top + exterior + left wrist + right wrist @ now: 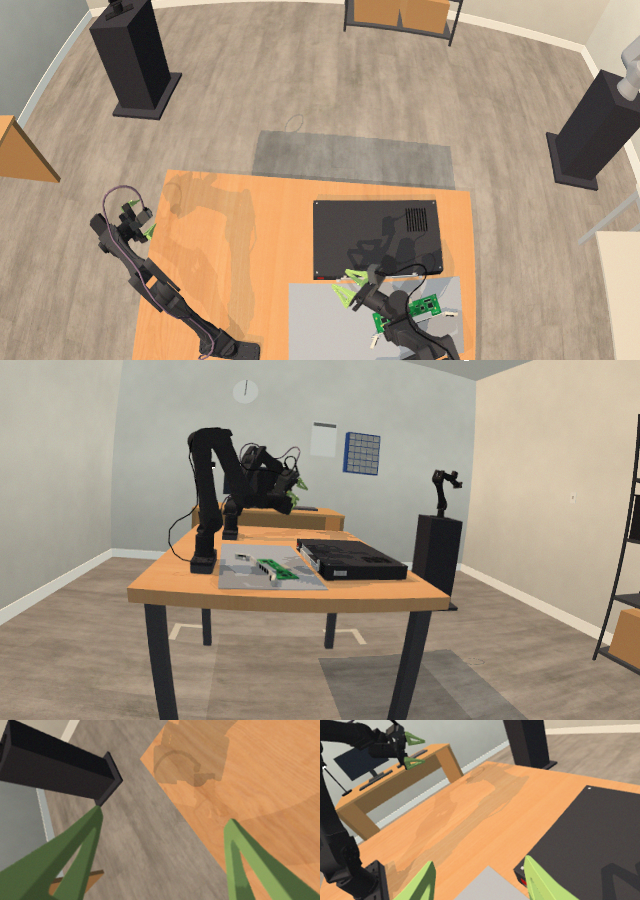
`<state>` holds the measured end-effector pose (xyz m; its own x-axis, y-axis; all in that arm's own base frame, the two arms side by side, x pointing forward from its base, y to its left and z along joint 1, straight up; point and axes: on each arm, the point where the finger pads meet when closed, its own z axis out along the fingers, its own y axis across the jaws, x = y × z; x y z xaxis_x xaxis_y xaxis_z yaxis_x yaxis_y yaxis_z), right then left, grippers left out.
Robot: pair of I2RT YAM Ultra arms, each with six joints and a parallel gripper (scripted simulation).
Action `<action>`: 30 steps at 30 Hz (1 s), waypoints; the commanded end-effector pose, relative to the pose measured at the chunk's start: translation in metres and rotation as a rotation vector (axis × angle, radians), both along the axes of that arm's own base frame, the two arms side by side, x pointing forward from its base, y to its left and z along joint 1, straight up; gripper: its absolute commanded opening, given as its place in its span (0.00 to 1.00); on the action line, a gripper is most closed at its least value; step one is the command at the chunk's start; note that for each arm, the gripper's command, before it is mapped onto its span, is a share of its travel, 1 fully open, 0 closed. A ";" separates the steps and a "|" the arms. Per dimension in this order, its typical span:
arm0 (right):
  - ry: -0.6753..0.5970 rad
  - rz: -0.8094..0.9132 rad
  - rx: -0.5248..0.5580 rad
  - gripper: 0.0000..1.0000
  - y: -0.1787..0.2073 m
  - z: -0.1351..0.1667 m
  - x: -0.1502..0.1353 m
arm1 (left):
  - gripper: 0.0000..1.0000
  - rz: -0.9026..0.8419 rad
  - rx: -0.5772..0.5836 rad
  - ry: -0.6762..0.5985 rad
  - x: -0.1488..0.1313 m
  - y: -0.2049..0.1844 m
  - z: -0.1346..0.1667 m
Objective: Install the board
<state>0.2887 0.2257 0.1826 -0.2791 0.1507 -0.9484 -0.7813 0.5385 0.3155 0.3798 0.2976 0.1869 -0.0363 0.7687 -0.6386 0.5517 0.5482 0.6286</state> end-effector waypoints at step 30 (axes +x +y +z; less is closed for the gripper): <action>0.940 -0.762 -0.122 0.47 -0.218 -0.108 0.096 | 1.00 -0.230 -0.019 0.076 0.124 -0.317 -0.037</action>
<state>0.3924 0.0167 0.0907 -0.6862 0.4819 -0.5449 0.1573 0.8296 0.5357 0.4954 -0.0225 0.1408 0.1322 0.7484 -0.6499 0.7688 0.3364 0.5438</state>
